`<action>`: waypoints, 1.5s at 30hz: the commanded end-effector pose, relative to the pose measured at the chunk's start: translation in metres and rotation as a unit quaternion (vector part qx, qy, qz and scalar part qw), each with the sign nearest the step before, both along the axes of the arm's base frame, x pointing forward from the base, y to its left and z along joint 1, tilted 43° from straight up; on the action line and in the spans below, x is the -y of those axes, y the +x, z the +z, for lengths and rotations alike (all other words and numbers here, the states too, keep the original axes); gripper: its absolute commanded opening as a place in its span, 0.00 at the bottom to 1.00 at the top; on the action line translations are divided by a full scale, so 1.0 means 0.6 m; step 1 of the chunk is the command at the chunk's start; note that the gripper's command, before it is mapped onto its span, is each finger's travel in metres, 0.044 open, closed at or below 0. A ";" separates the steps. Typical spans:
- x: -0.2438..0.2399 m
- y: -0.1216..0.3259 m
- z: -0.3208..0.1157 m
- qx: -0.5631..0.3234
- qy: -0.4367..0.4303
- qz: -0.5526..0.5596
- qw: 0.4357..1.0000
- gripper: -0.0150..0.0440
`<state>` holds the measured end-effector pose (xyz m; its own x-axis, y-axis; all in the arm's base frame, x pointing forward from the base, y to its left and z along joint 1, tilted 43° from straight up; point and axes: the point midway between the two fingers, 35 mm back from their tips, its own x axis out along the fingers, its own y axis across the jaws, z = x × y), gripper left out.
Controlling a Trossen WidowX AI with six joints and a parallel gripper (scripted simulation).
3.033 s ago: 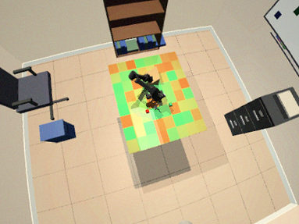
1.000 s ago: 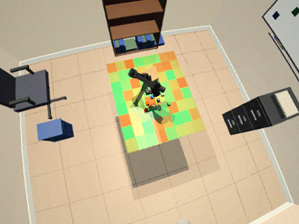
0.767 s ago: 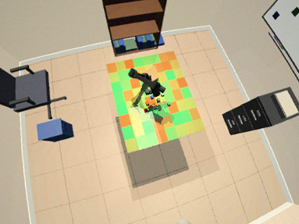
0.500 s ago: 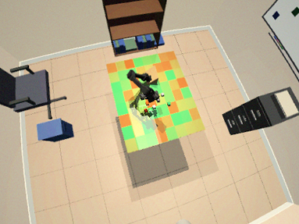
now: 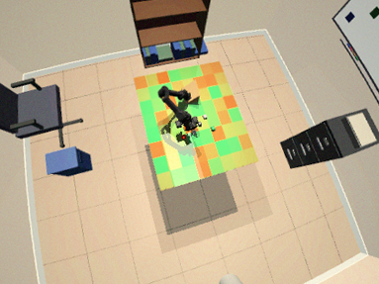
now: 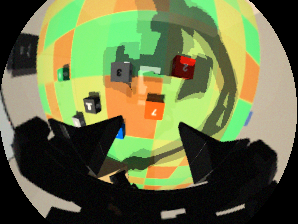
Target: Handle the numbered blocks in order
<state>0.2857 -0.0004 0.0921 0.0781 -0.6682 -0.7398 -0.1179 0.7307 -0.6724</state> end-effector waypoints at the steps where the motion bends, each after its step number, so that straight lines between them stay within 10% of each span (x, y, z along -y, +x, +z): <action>1: 0.007 0.001 -0.006 0.000 -0.002 0.003 1.000 0.93; 23: 0.044 0.005 -0.045 0.001 -0.003 0.003 1.000 0.93; 34: 0.044 0.005 -0.045 0.001 -0.003 0.003 1.000 0.46; 45: 0.044 0.005 -0.045 0.001 -0.003 0.003 1.000 0.46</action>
